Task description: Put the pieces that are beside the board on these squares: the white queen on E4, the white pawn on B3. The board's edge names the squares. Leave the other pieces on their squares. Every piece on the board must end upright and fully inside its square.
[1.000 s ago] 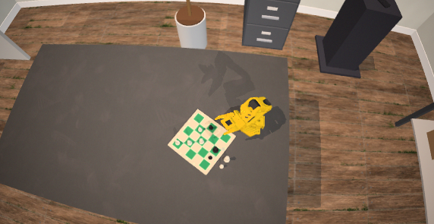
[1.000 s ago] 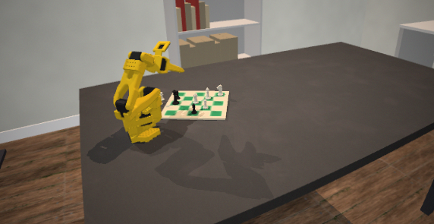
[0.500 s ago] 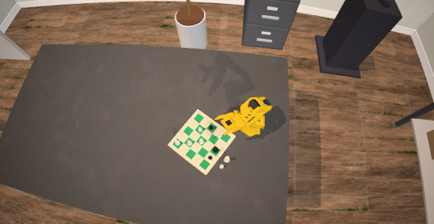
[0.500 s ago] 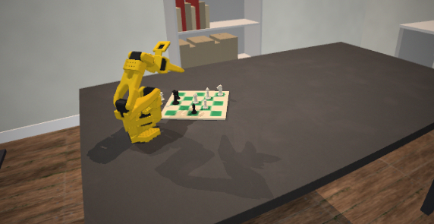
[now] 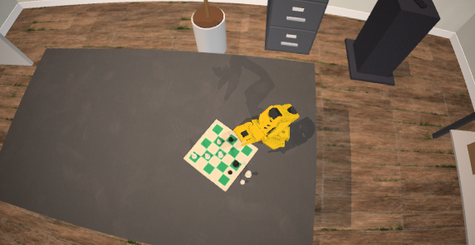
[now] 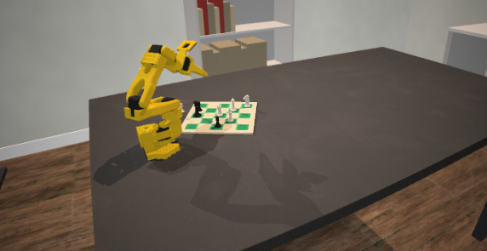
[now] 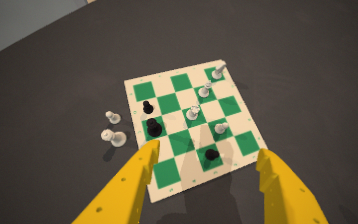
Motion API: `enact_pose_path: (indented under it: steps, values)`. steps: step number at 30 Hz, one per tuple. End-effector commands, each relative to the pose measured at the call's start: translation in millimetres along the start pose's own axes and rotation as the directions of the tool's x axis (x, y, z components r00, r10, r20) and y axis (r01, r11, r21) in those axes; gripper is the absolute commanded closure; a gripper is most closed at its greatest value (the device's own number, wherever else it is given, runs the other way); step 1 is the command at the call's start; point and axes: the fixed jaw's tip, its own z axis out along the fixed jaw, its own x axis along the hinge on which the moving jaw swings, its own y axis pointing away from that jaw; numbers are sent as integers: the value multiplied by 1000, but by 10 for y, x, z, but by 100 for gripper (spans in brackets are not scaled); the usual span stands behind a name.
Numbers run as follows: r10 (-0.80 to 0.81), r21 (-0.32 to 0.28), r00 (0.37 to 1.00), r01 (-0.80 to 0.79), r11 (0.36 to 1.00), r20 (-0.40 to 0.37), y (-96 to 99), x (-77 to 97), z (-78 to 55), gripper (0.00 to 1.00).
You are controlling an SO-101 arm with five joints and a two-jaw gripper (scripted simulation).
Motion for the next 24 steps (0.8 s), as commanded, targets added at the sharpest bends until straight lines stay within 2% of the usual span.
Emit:
enact_pose_path:
  steps: [1, 7, 13, 14, 16, 24]
  values:
    - [31, 27, 997, -29, 999, -64, -60, -79, -7, 69]
    - [98, 89, 979, -83, 993, -177, -223, -302, 109, 76]
    - [183, 157, 939, -142, 977, -291, -462, -473, 374, 83]
    - [198, 168, 930, -152, 974, -308, -507, -489, 429, 84]
    - [198, 168, 930, -152, 974, -308, -507, -489, 429, 84]
    - [308, 246, 852, -219, 944, -423, -865, -459, 868, 93]
